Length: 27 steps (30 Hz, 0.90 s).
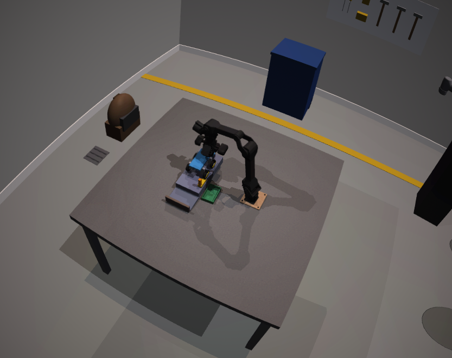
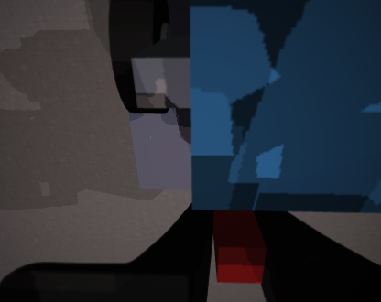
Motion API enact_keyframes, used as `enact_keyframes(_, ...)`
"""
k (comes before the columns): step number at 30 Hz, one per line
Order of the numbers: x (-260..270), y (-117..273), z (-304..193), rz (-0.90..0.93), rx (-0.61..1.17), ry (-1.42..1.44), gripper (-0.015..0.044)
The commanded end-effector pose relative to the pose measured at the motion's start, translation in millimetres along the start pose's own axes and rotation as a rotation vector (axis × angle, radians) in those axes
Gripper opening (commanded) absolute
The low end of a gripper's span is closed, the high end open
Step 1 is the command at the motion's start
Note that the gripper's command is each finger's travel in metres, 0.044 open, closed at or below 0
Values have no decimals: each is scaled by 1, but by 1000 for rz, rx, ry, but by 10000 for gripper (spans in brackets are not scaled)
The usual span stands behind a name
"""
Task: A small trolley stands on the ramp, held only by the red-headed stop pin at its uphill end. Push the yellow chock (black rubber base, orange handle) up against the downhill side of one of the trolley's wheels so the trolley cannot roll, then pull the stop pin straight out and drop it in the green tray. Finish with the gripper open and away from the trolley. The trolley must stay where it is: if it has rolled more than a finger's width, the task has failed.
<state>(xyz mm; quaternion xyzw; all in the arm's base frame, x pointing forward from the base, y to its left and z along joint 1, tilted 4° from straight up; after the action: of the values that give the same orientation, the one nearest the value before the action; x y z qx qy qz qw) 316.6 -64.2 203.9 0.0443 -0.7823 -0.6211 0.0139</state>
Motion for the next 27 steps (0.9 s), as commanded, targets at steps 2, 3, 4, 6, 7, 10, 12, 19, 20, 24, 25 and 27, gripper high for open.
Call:
enact_keyframes(2, 0, 5, -1, -3, 1, 1, 0)
enact_keyframes(3, 0, 6, -1, -3, 1, 1, 0)
enact_keyframes(4, 1, 7, -1, -3, 1, 1, 0)
enact_keyframes(6, 1, 8, -1, -3, 1, 1, 0)
enact_keyframes(7, 1, 9, -1, -3, 1, 1, 0)
enact_keyframes(10, 1, 11, -1, -3, 1, 1, 0)
enact_keyframes(12, 1, 12, -1, -3, 1, 1, 0)
enact_keyframes(19, 1, 18, -1, -3, 1, 1, 0)
enact_keyframes(20, 1, 18, -2, -3, 1, 1, 0)
enact_keyframes(24, 1, 21, -2, -3, 1, 1, 0)
enact_keyframes(25, 1, 22, -2, -3, 1, 1, 0)
enact_keyframes(27, 1, 23, -2, -3, 1, 1, 0)
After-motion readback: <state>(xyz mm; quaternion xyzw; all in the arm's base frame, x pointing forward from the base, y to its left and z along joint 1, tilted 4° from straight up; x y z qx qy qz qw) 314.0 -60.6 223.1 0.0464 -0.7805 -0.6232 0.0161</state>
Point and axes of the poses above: the point midway between the two fingers, 35 mm back from their tips, its own y axis back along the fingers, its own x axis across the jaws, z = x × y, the point moved 5 cm from there along y, back along the fingers
